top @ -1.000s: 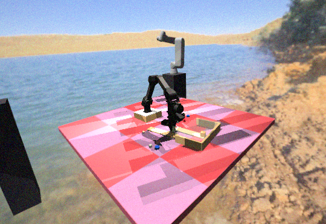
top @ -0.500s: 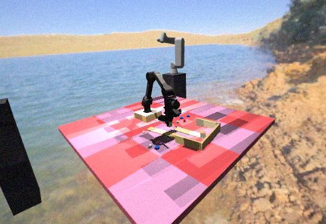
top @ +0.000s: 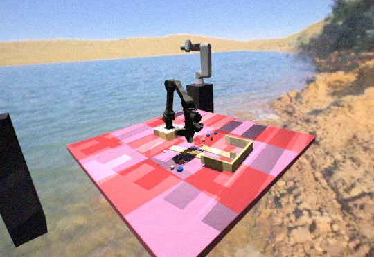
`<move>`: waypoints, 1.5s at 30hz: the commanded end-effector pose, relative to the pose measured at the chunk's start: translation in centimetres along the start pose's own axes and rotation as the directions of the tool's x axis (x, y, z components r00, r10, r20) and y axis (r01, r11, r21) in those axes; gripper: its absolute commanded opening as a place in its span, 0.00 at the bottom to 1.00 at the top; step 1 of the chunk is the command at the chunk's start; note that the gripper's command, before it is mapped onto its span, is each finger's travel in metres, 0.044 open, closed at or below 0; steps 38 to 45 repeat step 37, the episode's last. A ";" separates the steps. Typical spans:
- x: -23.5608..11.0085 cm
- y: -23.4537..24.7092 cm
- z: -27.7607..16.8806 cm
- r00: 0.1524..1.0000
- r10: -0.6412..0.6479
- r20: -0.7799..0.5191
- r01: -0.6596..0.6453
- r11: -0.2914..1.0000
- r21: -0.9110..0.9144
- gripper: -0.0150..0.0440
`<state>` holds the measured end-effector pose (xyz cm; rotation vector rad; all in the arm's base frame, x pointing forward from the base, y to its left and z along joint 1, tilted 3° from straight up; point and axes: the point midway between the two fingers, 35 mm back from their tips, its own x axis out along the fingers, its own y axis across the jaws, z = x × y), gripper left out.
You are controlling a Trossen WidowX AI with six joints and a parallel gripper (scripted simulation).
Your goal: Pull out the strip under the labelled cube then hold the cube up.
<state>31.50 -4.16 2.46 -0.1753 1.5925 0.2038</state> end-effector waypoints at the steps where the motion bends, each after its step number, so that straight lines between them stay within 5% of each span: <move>1: 0.1 0.5 -1.1 1.000 0.002 0.003 -0.002 1.000 0.001 0.25; 11: -3.5 0.5 -1.1 1.000 0.002 0.003 -0.002 1.000 0.001 0.25; 45: -3.5 0.5 -1.1 1.000 0.002 0.003 -0.002 1.000 0.001 0.25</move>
